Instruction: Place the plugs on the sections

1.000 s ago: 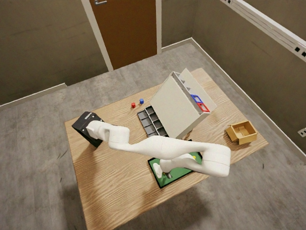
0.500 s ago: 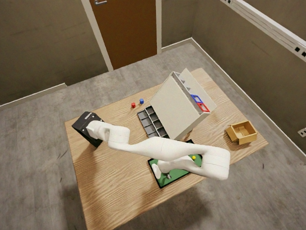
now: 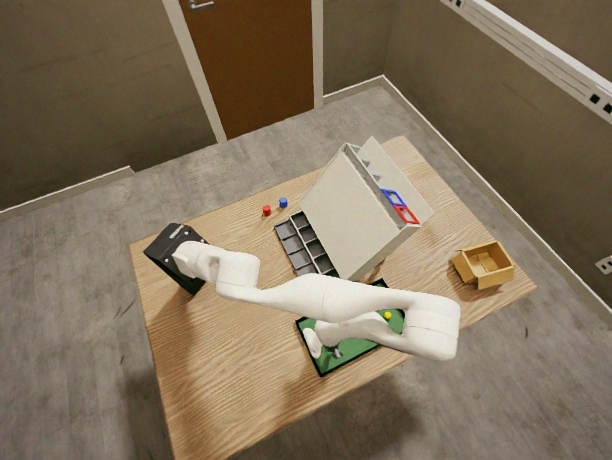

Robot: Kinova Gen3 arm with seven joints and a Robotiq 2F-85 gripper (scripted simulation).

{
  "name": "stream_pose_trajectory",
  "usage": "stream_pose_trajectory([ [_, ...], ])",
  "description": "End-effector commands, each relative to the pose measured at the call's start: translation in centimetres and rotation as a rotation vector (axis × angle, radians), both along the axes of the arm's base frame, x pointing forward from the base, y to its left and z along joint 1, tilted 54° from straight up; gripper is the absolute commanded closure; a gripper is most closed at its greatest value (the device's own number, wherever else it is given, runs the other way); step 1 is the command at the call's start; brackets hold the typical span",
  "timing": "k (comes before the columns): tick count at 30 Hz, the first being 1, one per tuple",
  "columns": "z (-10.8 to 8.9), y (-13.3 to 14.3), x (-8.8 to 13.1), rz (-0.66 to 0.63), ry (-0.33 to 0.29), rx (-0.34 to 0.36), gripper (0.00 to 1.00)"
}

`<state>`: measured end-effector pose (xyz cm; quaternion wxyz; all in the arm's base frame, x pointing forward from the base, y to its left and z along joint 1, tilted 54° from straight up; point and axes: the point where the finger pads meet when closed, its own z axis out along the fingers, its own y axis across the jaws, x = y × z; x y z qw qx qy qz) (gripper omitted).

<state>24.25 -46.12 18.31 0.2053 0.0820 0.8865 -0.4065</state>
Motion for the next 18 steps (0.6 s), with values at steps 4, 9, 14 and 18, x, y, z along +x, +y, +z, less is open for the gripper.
stream_pose_trajectory([
  [4,-0.22,-0.39,0.28,0.002,-0.002,-0.001,0.50],
  [9,-0.22,-0.39,0.28,0.002,-0.002,-0.001,0.50],
  [14,-0.22,-0.39,0.28,0.002,-0.002,-0.001,0.50],
  [18,-0.68,-0.99,0.52,0.002,-0.002,-0.001,0.50],
])
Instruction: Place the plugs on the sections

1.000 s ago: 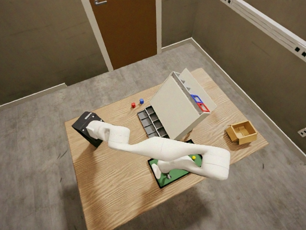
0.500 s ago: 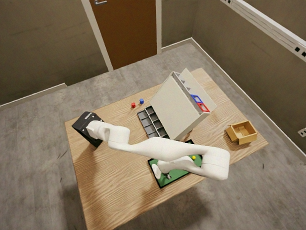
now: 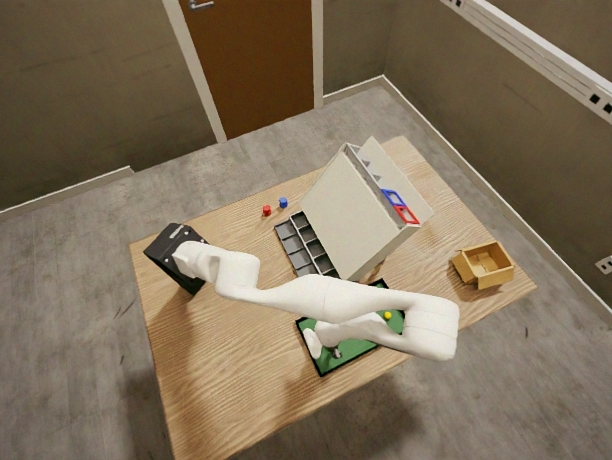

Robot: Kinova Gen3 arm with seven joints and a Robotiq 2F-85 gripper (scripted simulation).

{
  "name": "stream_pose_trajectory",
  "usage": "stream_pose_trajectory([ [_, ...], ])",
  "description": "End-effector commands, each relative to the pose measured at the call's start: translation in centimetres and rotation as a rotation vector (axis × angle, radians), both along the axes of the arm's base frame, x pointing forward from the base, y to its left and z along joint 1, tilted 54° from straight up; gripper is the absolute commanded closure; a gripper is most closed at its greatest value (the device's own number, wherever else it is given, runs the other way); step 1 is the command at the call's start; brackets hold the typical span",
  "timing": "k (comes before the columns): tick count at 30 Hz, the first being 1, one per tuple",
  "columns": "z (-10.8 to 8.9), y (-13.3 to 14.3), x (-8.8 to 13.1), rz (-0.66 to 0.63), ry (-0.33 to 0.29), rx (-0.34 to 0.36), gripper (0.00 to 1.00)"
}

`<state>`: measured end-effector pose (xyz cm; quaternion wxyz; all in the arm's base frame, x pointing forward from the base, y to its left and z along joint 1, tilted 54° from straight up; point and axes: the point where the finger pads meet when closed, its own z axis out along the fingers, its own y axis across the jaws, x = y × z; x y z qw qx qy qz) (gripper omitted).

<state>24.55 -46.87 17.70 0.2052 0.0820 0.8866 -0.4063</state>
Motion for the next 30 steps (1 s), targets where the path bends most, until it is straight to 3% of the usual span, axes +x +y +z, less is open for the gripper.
stream_pose_trajectory([
  [1,-0.06,-0.24,0.23,0.002,-0.003,-0.002,0.50],
  [30,-0.52,-0.84,0.47,0.002,-0.003,-0.002,0.50],
])
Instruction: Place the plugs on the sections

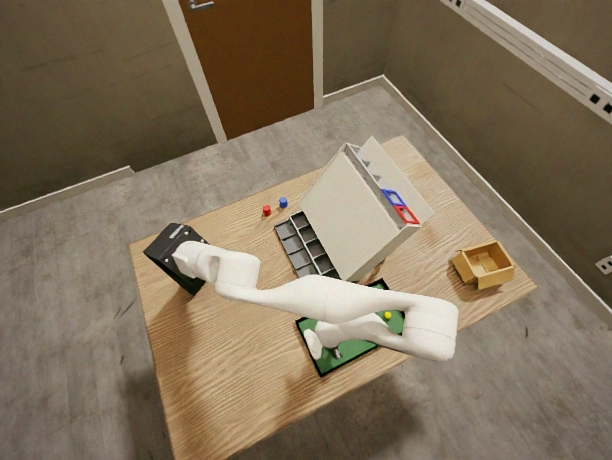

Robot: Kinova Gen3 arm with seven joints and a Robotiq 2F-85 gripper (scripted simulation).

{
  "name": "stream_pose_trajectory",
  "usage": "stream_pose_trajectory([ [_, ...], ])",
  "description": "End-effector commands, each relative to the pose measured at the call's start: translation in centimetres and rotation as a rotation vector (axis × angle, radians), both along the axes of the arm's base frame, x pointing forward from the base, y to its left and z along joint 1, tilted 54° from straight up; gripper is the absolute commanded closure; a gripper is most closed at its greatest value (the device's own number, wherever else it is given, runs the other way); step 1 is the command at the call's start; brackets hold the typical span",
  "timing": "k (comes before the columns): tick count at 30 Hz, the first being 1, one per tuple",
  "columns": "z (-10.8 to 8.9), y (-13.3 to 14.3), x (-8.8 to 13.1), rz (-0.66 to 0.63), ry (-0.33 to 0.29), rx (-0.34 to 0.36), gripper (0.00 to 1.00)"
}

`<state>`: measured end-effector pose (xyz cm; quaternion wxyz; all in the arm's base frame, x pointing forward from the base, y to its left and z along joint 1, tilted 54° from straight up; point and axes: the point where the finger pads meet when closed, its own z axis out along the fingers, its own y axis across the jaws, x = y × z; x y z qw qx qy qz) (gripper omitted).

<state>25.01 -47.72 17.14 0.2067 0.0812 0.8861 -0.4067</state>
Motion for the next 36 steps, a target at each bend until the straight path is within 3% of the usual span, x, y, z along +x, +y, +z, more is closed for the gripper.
stream_pose_trajectory([
  [1,0.0,0.0,0.0,0.000,0.000,0.000,0.50],
  [2,0.0,0.0,0.0,0.000,-0.001,0.000,1.00],
  [35,0.1,0.0,0.0,0.000,-0.001,0.000,1.00],
  [36,4.2,5.3,-2.1,0.000,-0.001,0.000,1.00],
])
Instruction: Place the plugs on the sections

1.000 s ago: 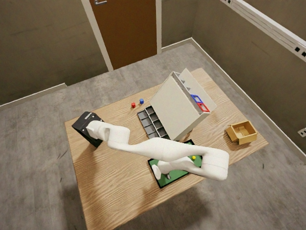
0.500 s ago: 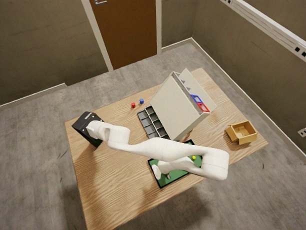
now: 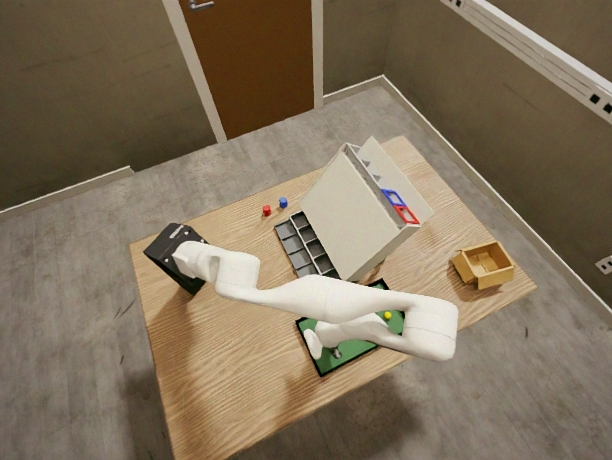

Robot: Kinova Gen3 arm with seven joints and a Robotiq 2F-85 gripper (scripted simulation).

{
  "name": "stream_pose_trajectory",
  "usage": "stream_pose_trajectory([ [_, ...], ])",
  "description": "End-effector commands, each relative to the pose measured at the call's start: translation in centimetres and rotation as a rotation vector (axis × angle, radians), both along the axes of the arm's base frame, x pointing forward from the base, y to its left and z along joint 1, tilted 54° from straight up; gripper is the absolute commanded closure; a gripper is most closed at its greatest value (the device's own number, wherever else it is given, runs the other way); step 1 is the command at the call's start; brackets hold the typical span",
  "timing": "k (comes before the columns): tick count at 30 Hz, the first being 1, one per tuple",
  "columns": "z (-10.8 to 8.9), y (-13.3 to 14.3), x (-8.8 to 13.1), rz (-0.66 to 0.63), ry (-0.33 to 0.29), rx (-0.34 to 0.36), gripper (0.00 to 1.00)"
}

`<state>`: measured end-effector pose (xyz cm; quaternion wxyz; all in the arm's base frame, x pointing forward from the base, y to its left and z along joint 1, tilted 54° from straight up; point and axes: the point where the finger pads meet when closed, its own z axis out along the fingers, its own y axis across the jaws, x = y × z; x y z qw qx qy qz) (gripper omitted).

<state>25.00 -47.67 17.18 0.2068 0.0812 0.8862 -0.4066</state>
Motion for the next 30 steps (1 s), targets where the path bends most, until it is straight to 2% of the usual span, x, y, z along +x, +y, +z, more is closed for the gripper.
stream_pose_trajectory([
  [1,4.1,5.3,-2.1,0.000,-0.001,-0.001,1.00],
  [4,4.9,6.3,-2.4,0.000,-0.001,-0.001,1.00],
  [9,7.7,9.9,-3.9,0.000,-0.001,-0.001,1.00],
  [16,7.8,10.0,-3.9,0.000,-0.001,-0.001,1.00],
  [17,7.9,10.0,-4.0,0.026,-0.026,0.006,1.00],
  [30,7.9,10.0,-4.0,0.026,-0.026,0.006,1.00],
])
